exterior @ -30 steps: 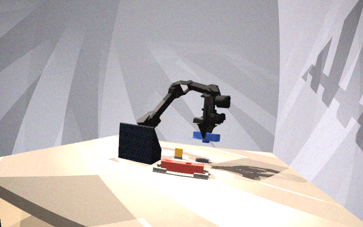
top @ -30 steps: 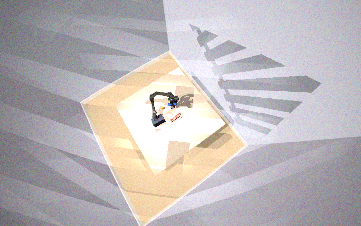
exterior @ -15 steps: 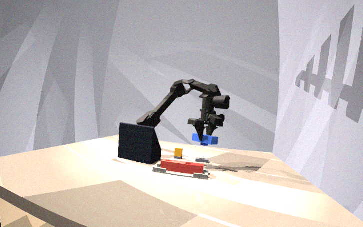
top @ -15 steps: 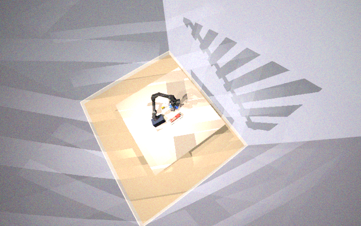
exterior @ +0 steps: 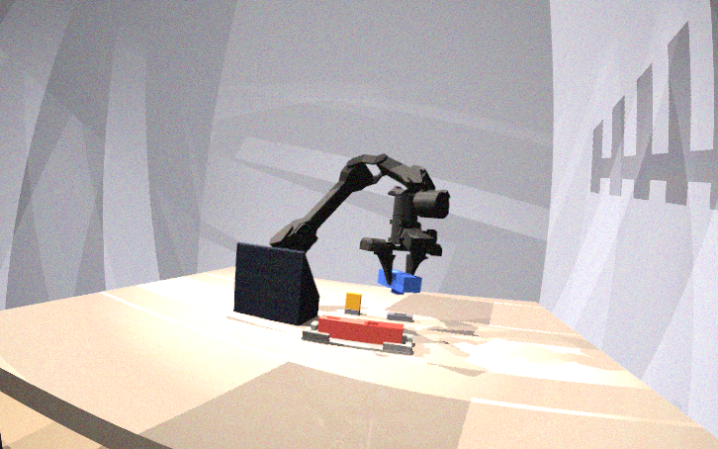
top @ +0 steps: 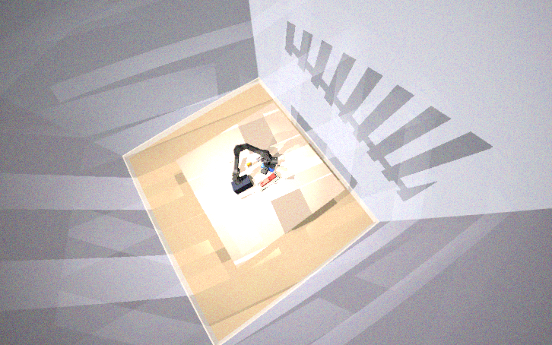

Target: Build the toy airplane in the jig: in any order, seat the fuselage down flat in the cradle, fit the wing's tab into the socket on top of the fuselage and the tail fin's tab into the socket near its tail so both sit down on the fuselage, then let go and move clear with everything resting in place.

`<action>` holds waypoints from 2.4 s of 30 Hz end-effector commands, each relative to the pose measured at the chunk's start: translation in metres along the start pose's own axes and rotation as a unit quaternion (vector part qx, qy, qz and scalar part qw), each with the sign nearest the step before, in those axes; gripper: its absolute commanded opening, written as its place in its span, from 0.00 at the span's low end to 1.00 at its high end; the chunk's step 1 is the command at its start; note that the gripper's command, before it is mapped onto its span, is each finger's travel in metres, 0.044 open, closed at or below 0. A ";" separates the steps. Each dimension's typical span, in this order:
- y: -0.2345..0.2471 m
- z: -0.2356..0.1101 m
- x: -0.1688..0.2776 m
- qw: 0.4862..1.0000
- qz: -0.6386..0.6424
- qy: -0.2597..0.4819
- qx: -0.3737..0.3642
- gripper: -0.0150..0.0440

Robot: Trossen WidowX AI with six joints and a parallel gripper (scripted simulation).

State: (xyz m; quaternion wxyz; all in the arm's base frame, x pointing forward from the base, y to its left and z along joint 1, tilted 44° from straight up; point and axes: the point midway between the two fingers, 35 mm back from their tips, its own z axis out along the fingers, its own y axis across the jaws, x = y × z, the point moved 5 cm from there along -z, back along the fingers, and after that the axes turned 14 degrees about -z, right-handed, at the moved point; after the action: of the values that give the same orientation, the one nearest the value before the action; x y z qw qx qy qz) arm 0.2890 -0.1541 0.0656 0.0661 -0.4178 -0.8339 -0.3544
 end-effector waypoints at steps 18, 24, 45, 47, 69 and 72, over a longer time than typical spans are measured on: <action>-0.063 0.017 -0.024 0.980 0.199 0.005 -0.001 0.25; -0.081 0.022 -0.028 0.967 0.255 0.007 -0.002 0.25; -0.085 0.023 -0.029 0.965 0.261 0.007 -0.002 0.58; -0.085 0.023 -0.029 0.965 0.261 0.007 -0.002 0.58; -0.084 0.056 -0.029 0.965 0.261 0.008 -0.003 0.58; -0.084 0.061 -0.028 0.965 0.261 0.008 -0.003 0.58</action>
State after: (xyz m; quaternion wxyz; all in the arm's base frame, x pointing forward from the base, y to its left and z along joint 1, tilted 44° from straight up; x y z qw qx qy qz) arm 0.2559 -0.1698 -0.0323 0.1599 -0.6166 -0.6977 -0.3277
